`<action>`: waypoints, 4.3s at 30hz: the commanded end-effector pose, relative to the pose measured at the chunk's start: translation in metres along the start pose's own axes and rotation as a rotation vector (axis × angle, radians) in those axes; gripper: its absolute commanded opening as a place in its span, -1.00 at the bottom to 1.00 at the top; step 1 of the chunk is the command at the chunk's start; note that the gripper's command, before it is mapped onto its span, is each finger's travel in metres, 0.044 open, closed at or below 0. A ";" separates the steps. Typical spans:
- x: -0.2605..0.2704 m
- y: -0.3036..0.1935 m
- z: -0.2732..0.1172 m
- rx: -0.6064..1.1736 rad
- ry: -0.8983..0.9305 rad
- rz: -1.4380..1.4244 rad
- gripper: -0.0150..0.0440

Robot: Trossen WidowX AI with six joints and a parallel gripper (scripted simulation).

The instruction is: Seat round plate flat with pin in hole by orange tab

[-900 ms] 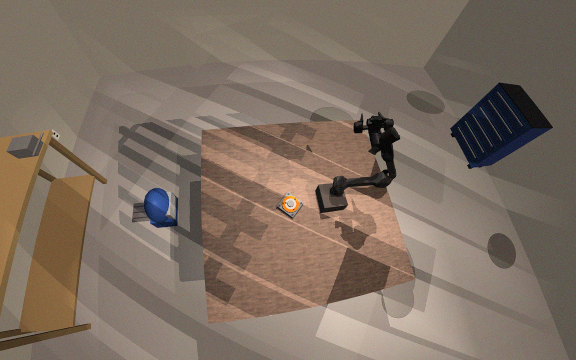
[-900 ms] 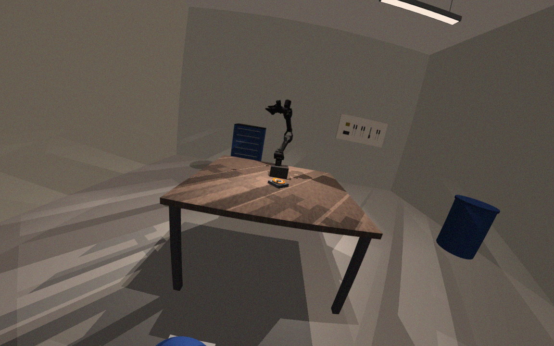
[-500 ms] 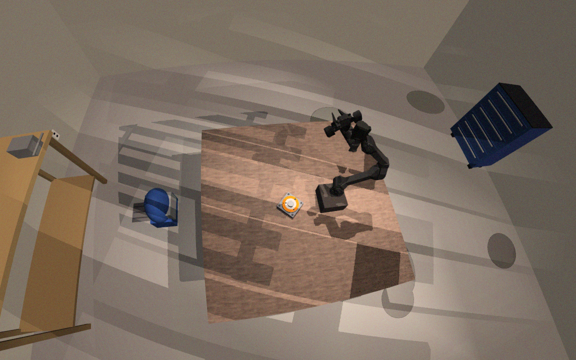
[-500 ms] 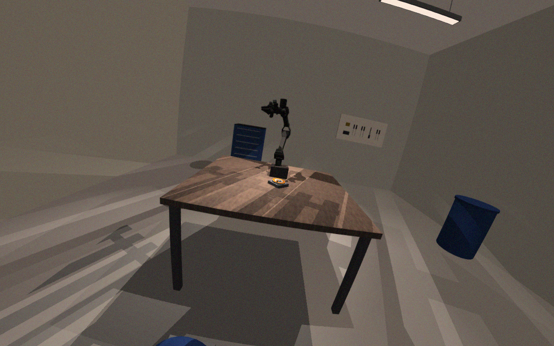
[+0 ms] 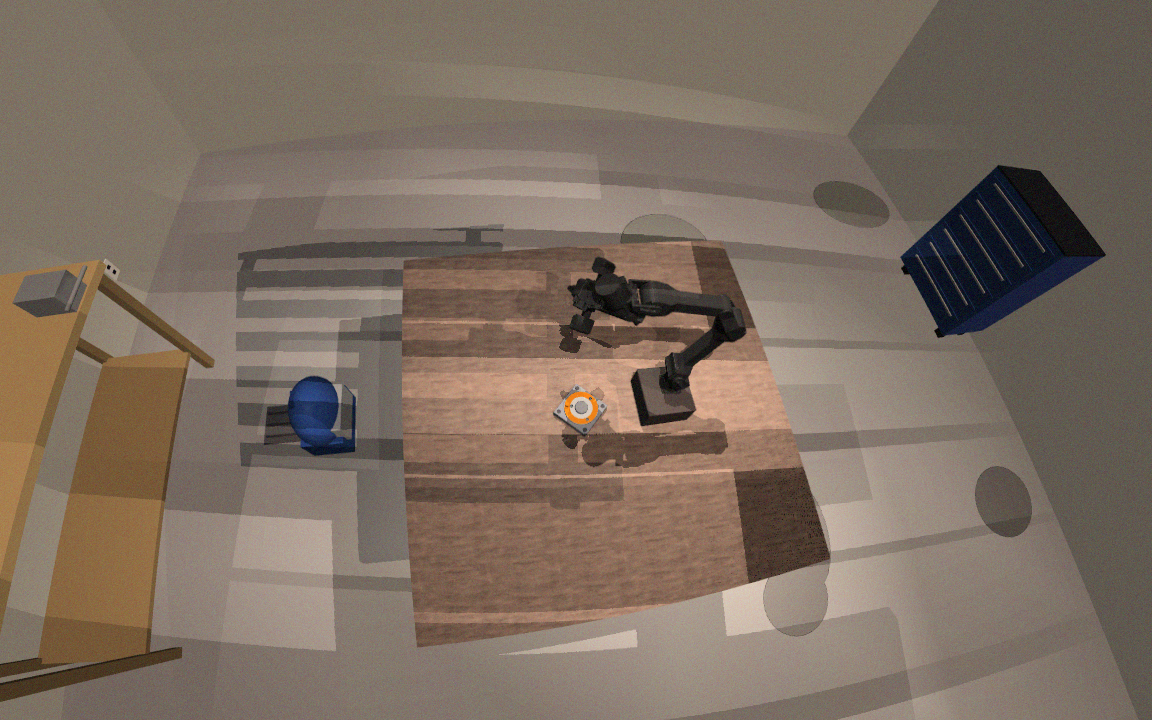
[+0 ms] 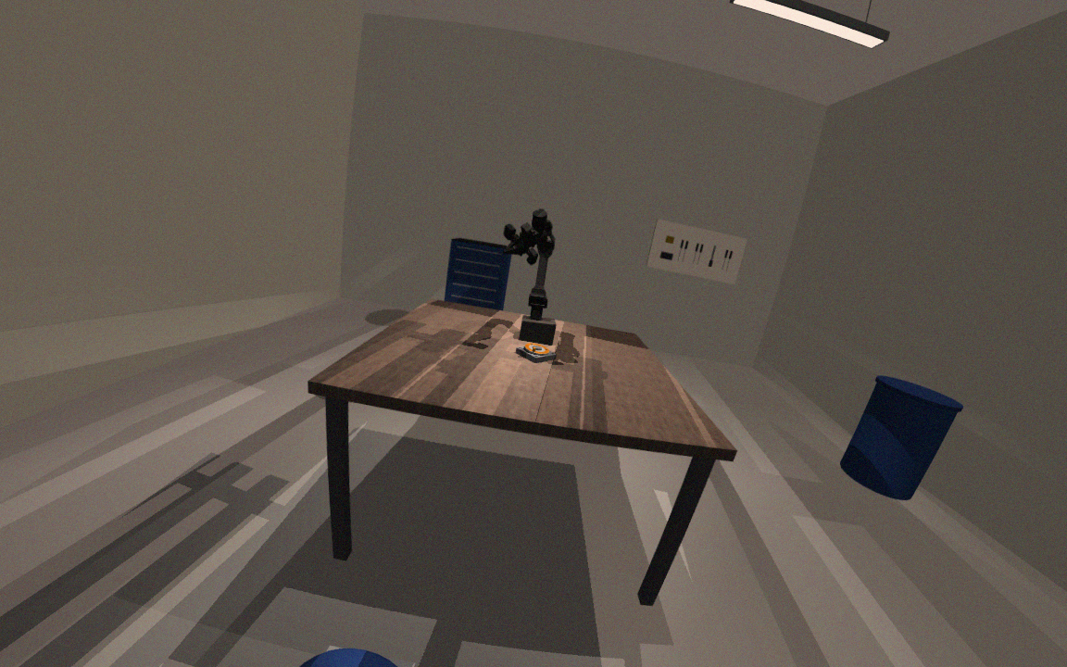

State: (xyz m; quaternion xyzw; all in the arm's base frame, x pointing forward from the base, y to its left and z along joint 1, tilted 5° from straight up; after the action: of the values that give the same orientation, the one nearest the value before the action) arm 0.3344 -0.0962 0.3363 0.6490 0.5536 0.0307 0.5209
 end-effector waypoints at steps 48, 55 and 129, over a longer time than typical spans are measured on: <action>0.295 -0.230 0.075 0.826 0.696 -0.202 -0.49; 0.293 -0.231 0.077 0.826 0.695 -0.202 -0.49; 0.287 -0.233 0.081 0.827 0.695 -0.202 -0.49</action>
State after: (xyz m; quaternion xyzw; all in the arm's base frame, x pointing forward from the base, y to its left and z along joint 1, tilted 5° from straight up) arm 0.3379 0.0381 -0.0181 0.6924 0.7212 -0.0189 0.0090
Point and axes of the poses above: the point midway between the two fingers, 35 mm back from their tips, its own z axis out along the fingers, its own x axis across the jaws, y = z × x, the point moved 1 cm from there along -z, back along the fingers, and after that the axes turned 4 degrees about z, right-handed, at the moved point
